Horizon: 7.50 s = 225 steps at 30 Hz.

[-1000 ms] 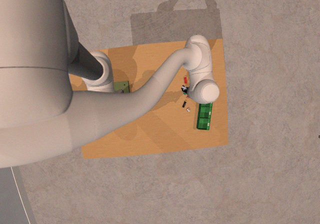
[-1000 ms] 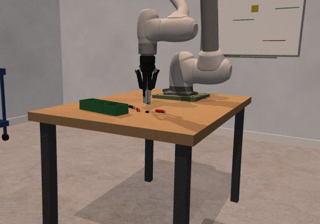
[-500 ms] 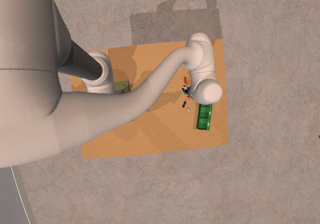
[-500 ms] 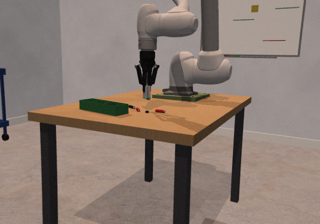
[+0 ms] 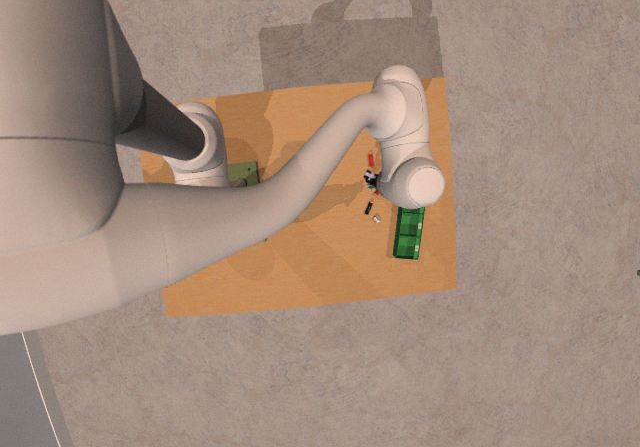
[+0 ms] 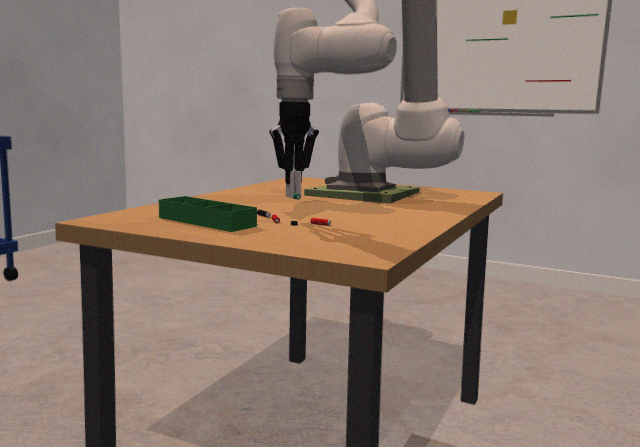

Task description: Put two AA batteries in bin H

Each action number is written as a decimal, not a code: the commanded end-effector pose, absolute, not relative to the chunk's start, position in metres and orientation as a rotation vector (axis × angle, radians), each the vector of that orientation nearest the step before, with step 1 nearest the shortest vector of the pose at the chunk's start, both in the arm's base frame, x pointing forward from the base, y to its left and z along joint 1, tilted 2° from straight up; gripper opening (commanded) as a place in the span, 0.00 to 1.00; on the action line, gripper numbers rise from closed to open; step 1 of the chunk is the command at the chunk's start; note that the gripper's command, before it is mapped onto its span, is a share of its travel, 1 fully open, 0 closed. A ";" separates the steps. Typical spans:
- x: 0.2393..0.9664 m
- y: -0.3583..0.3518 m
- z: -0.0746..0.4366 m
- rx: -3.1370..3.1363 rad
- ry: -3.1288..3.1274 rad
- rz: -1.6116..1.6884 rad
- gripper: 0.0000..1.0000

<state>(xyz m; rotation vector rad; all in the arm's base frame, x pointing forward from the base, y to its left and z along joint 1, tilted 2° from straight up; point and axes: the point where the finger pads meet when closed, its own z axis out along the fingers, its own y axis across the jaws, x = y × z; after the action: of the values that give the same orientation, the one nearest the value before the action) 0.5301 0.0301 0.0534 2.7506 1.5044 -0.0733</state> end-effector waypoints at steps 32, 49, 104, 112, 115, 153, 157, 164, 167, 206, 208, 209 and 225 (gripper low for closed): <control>0.531 0.031 0.056 2.751 1.509 -0.068 0.05; 0.531 0.031 0.056 2.751 1.509 -0.068 0.05; 0.531 0.030 0.064 2.751 1.509 -0.068 0.05; 0.531 0.030 0.064 2.751 1.509 -0.068 0.05; 0.531 0.030 0.064 2.751 1.509 -0.068 0.05; 0.545 -0.002 0.064 2.751 1.509 -0.068 0.05; 0.555 -0.024 0.065 2.751 1.509 -0.068 0.05; 0.568 -0.051 0.065 2.751 1.509 -0.068 0.05; 0.575 -0.068 0.065 2.751 1.509 -0.068 0.05; 0.644 -0.218 0.066 2.424 2.005 -0.068 0.05; 0.644 -0.217 0.066 2.424 2.005 -0.068 0.05; 0.643 -0.217 0.066 2.424 2.005 -0.068 0.05; 0.642 -0.217 0.048 2.424 2.005 -0.068 0.05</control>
<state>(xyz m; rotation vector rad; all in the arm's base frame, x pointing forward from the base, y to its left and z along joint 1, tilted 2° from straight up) 0.6435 -0.2167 0.0561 2.4196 2.0032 -0.0718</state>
